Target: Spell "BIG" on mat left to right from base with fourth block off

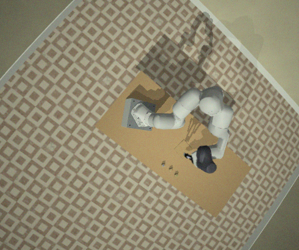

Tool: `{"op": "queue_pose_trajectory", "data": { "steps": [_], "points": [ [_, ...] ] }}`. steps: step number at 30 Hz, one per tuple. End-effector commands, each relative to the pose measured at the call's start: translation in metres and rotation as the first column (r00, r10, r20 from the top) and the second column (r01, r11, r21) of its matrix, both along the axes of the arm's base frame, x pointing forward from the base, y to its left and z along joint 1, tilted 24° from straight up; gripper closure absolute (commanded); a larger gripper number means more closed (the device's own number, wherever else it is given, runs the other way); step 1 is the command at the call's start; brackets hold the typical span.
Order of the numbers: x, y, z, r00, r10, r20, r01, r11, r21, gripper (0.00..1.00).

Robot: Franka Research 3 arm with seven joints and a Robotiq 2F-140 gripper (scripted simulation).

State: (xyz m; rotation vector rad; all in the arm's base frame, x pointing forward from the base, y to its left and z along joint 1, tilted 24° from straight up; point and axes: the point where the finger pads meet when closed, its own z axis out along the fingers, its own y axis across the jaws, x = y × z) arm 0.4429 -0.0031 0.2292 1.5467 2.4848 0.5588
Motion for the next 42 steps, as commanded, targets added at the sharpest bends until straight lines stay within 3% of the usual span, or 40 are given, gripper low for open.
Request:
{"op": "queue_pose_trajectory", "data": {
  "steps": [1, 12, 31, 42],
  "points": [
    [0.001, 0.000, 0.000, 0.992, -0.124, -0.034, 0.125, 0.991, 0.050, 0.87],
    [0.002, -0.007, -0.001, 0.958, -0.275, -0.085, 0.283, 0.954, 0.099, 0.87],
    [0.003, -0.007, -0.002, 0.955, -0.284, -0.088, 0.293, 0.951, 0.102, 0.87],
    [0.014, 0.002, -0.035, 0.955, -0.284, -0.088, 0.293, 0.951, 0.102, 0.87]
  ]
}}
